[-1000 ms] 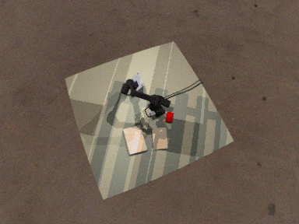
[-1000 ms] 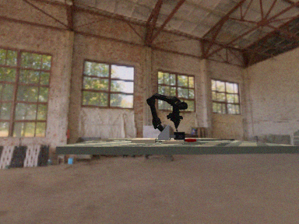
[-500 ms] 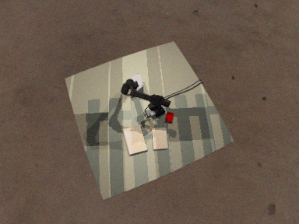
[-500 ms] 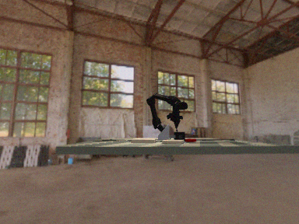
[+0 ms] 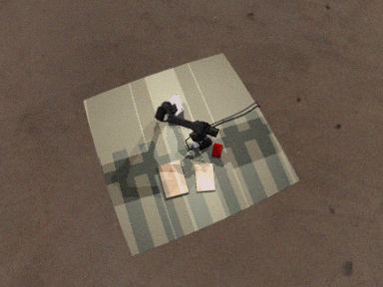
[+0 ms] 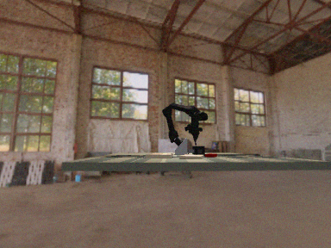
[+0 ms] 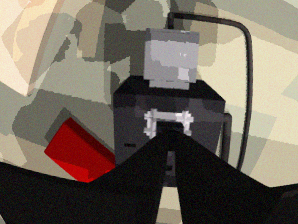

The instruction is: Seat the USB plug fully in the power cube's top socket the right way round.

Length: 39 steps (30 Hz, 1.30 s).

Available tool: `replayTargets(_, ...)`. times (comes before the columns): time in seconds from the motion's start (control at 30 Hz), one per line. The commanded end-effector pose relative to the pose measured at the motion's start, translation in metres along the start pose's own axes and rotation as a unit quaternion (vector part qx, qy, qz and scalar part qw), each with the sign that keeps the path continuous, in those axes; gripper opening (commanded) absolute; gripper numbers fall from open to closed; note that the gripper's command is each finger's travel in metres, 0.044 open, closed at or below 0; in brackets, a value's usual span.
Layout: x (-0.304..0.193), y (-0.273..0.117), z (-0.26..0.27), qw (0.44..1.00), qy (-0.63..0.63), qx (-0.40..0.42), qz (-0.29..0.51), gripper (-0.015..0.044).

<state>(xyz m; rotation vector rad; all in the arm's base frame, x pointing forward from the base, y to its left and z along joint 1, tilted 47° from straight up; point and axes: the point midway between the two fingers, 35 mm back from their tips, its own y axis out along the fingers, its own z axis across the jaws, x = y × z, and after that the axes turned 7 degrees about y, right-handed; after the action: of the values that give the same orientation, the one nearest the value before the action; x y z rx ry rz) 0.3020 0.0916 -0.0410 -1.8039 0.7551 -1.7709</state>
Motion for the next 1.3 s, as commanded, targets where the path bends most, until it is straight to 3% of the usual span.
replayTargets(0.0,0.000,-0.004,0.000,1.000,0.002,-0.001,0.003,0.0000)
replayTargets(1.27,0.000,-0.024,0.000,1.000,-0.020,0.000,0.001,0.0000)
